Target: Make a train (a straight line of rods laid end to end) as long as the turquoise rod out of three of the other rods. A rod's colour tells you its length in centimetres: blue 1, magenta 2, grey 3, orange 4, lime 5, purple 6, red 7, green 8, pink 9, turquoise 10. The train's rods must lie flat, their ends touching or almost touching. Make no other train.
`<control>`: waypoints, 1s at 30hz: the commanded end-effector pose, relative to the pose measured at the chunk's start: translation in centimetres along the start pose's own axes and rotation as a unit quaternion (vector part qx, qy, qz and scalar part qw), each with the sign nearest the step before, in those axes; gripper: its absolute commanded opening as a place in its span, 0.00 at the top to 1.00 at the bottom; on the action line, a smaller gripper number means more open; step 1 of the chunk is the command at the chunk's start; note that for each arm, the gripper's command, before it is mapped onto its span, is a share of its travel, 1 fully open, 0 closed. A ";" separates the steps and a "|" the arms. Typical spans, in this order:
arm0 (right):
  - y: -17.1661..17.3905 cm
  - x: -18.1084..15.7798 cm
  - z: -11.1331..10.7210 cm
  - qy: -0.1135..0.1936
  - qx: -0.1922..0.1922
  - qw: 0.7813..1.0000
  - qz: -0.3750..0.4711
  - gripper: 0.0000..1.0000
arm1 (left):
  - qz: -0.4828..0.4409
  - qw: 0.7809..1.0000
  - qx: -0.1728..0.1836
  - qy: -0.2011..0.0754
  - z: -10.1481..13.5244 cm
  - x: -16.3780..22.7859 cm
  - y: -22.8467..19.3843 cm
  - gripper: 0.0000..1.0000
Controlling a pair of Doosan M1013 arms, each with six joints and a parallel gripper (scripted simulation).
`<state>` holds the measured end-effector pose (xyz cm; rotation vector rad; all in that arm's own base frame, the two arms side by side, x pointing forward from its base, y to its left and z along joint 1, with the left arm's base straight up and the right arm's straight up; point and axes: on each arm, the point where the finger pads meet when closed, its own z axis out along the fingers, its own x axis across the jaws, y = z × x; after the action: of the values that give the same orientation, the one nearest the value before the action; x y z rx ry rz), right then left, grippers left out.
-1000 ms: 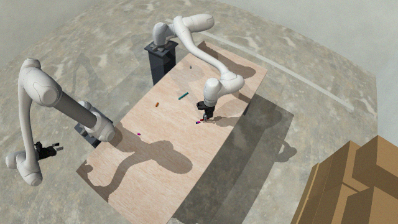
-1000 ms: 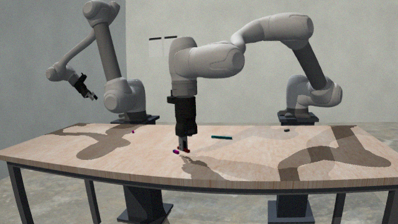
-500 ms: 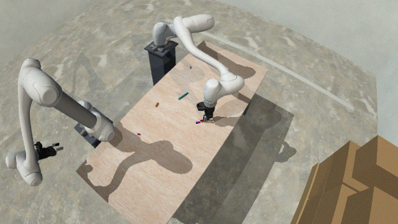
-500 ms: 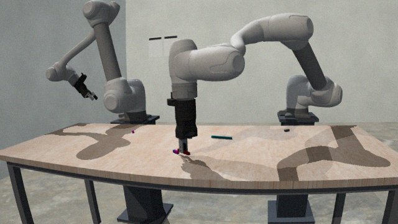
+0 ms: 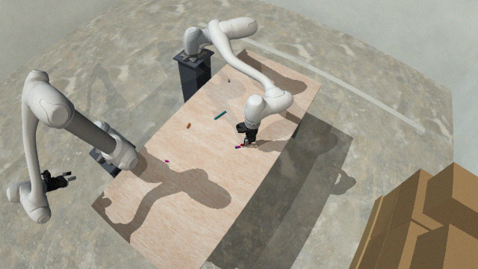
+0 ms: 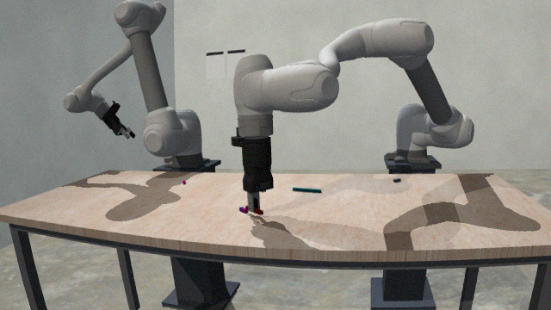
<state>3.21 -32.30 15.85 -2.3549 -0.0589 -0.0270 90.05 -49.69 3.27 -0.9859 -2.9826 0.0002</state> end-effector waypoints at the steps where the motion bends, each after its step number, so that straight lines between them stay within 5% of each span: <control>1: 0.0 0.0 0.0 0.000 0.000 1.000 0.000 0.00 | 0.000 1.000 0.000 -0.001 -0.2 -0.1 0.0 0.76; 30: 0.0 0.0 0.0 0.000 0.000 1.000 0.000 0.00 | 0.000 1.000 0.000 -0.001 0.6 -0.1 0.0 0.76</control>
<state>3.21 -32.30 15.85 -2.3549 -0.0589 -0.0270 90.05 -49.69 2.58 -0.9859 -2.9826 0.0002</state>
